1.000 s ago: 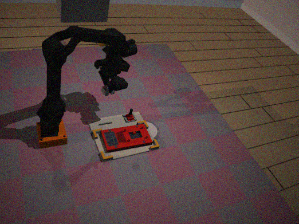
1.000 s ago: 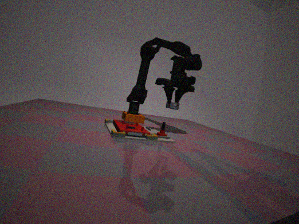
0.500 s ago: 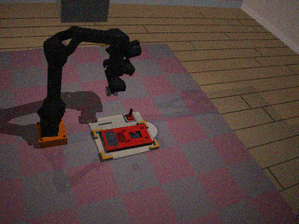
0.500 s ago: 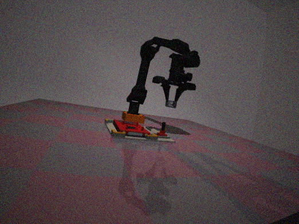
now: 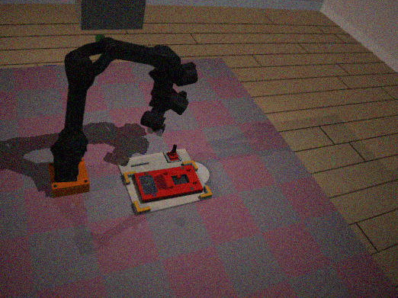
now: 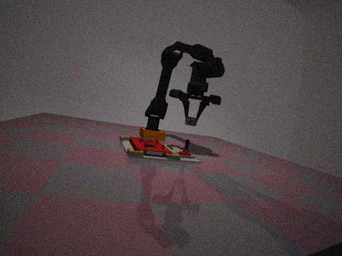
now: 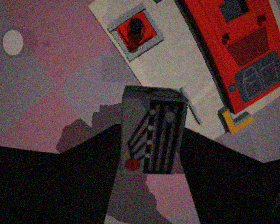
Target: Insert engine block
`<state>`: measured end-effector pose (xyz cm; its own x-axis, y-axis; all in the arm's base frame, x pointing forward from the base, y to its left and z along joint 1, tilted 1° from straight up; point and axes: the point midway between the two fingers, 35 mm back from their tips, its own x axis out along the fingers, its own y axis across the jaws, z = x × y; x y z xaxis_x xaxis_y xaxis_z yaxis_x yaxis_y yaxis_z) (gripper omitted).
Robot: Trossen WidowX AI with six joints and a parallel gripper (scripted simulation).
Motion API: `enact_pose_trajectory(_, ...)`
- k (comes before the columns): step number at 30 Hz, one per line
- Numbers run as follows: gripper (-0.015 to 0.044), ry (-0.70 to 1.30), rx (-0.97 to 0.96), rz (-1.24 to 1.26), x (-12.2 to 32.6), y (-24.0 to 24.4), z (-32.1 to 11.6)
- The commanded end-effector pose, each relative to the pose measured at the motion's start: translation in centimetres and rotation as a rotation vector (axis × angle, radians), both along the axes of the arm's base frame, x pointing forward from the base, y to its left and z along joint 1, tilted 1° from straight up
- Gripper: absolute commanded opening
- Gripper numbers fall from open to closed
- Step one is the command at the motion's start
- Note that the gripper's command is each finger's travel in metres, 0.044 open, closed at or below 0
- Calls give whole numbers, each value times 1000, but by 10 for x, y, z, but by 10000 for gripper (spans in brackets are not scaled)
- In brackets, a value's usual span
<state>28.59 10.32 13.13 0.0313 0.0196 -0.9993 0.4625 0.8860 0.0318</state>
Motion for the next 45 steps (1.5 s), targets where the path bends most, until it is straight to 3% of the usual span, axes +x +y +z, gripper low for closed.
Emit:
enact_pose_trajectory(1, 0, 2, 3, -114, 6, -5, -3)
enact_pose_trajectory(45, 0, 22, 48, -1628, 55, -86, -39)
